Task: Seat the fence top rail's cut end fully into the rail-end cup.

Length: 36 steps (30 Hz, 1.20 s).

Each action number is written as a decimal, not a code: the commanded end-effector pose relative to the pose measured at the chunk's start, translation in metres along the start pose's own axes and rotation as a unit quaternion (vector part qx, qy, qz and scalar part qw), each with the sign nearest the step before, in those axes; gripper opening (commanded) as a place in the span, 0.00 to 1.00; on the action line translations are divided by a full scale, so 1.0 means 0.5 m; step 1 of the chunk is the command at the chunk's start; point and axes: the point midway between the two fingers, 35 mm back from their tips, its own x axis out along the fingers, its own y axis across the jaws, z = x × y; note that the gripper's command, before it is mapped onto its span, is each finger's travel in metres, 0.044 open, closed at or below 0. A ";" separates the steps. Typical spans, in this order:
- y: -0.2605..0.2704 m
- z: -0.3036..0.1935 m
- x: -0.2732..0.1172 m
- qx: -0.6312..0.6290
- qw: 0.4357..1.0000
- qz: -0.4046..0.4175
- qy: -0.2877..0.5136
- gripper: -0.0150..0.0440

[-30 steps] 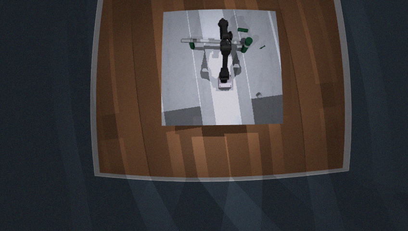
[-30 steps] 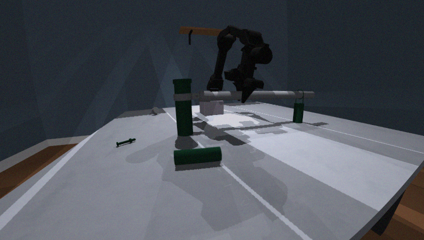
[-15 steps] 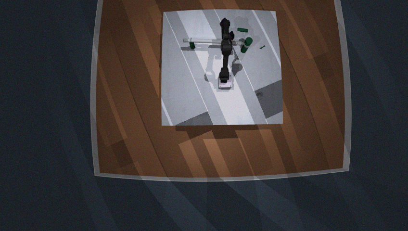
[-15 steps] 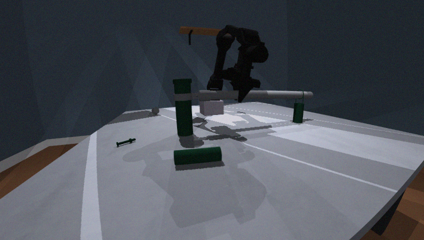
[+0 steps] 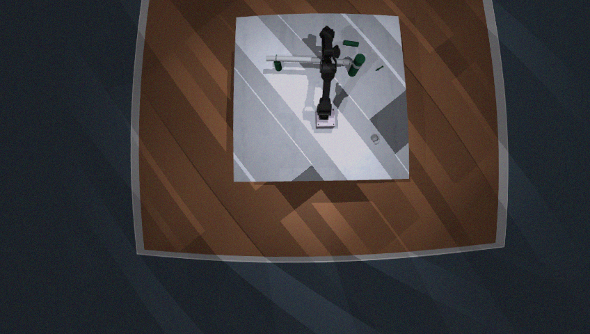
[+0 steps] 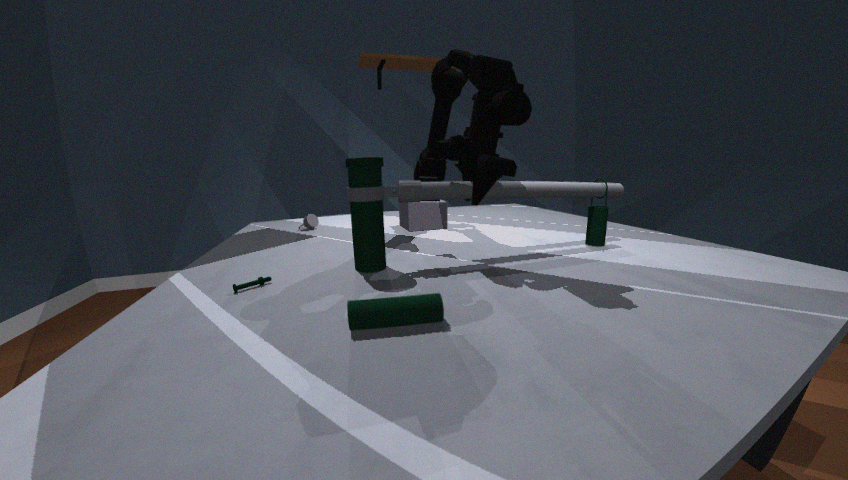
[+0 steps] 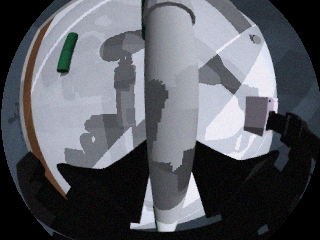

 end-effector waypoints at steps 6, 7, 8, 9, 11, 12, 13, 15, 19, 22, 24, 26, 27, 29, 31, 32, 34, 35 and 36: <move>0.000 -0.002 -0.004 0.000 1.000 0.003 0.000 0.34; 0.000 -0.002 -0.004 0.000 1.000 0.003 0.000 0.39; 0.000 -0.002 -0.004 0.000 1.000 0.003 0.000 0.43; 0.000 -0.002 -0.004 0.000 1.000 0.003 0.000 0.48; 0.000 -0.002 -0.004 0.000 1.000 0.003 0.000 0.57; 0.000 -0.002 -0.004 0.000 1.000 0.003 0.000 0.61; 0.000 -0.002 -0.004 0.000 1.000 0.003 0.000 0.65; 0.000 -0.005 -0.008 0.000 1.000 0.003 0.000 0.74; -0.001 -0.023 -0.030 0.000 1.000 0.002 0.001 0.92; -0.004 -0.042 -0.053 0.000 1.000 0.001 0.001 1.00; -0.006 -0.055 -0.069 0.000 1.000 0.001 0.002 1.00; -0.009 -0.066 -0.084 0.000 1.000 0.000 0.002 1.00; -0.010 -0.069 -0.088 0.000 1.000 0.000 0.002 1.00; -0.010 -0.070 -0.089 0.000 1.000 0.000 0.002 1.00; -0.008 -0.065 -0.084 -0.005 1.000 0.002 0.000 1.00; -0.008 -0.065 -0.090 -0.005 1.000 0.001 -0.001 1.00; -0.008 -0.065 -0.109 -0.007 1.000 0.000 -0.001 1.00; -0.009 -0.065 -0.120 -0.007 1.000 -0.001 -0.001 1.00; -0.010 -0.065 -0.134 -0.009 1.000 -0.002 -0.001 1.00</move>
